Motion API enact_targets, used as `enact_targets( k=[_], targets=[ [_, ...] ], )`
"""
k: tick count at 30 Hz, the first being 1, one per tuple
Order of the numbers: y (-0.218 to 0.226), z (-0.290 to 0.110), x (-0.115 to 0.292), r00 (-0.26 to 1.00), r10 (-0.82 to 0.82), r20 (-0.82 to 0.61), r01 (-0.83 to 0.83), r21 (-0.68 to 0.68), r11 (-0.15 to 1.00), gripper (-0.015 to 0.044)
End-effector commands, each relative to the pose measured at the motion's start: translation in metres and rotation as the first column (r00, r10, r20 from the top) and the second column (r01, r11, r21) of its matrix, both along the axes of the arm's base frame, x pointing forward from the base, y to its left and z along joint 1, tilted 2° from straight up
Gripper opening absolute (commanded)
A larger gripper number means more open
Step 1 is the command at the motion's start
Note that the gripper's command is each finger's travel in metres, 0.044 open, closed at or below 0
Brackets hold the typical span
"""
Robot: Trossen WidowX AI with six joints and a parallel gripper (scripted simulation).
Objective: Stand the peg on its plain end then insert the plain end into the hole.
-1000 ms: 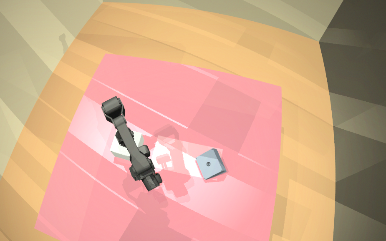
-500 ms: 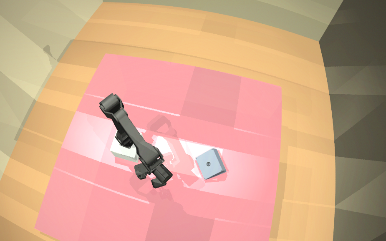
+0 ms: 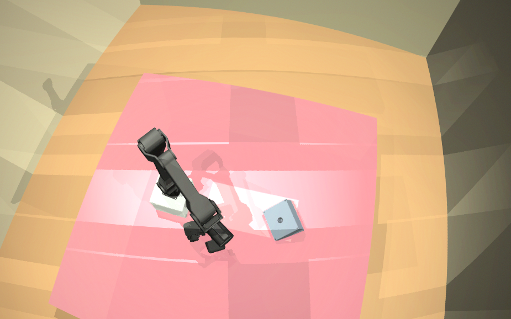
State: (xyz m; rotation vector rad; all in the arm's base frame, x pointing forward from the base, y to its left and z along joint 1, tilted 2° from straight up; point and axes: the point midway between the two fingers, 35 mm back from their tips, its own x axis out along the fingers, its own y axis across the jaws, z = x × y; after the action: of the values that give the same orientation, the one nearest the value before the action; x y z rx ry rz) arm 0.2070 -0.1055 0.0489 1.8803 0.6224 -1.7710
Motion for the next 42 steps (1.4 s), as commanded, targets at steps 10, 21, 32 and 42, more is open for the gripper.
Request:
enact_targets(
  k=[10,21,32,42],
  targets=[
    [-0.001,-0.02,0.002,1.0,-0.006,-0.001,0.006,-0.003,1.0,0.044],
    [-0.001,-0.038,0.003,1.0,-0.006,-0.002,0.006,-0.003,1.0,0.044],
    [-0.001,-0.055,0.003,1.0,-0.006,-0.002,0.006,-0.003,1.0,0.044],
    [0.0,-0.059,0.004,1.0,0.0,0.001,0.0,0.0,1.0,0.0309]
  ],
)
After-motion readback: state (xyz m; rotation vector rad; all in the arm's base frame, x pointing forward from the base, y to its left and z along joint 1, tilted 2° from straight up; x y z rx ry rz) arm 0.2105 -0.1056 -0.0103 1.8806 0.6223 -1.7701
